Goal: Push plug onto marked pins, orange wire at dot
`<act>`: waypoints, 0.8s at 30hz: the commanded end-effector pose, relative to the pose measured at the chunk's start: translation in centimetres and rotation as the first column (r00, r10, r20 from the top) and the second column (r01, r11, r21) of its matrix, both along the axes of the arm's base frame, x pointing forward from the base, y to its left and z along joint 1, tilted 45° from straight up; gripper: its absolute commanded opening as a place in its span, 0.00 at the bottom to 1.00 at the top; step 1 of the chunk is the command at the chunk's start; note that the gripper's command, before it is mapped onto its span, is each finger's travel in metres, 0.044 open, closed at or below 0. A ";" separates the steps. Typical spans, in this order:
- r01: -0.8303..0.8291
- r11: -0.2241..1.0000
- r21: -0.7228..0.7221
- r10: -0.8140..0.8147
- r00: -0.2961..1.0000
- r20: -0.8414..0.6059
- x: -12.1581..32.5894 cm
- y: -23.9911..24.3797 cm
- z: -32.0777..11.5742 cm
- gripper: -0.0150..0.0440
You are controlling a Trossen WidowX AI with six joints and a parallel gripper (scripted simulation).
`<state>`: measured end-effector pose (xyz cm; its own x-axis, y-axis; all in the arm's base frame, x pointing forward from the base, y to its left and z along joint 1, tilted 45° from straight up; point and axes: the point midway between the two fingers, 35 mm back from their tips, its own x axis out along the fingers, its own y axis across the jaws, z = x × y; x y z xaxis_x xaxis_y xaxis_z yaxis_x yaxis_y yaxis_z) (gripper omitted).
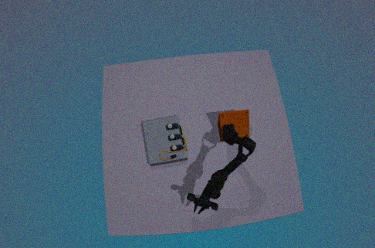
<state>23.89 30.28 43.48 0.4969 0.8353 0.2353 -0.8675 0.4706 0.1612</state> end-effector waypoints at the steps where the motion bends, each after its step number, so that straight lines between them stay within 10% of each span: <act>1: 0.049 0.999 -0.016 -0.049 0.999 -0.001 1.0 -1.2 -0.7 0.45; 24: 0.345 0.935 -0.076 -0.346 0.938 0.010 5.8 -9.6 -3.4 0.45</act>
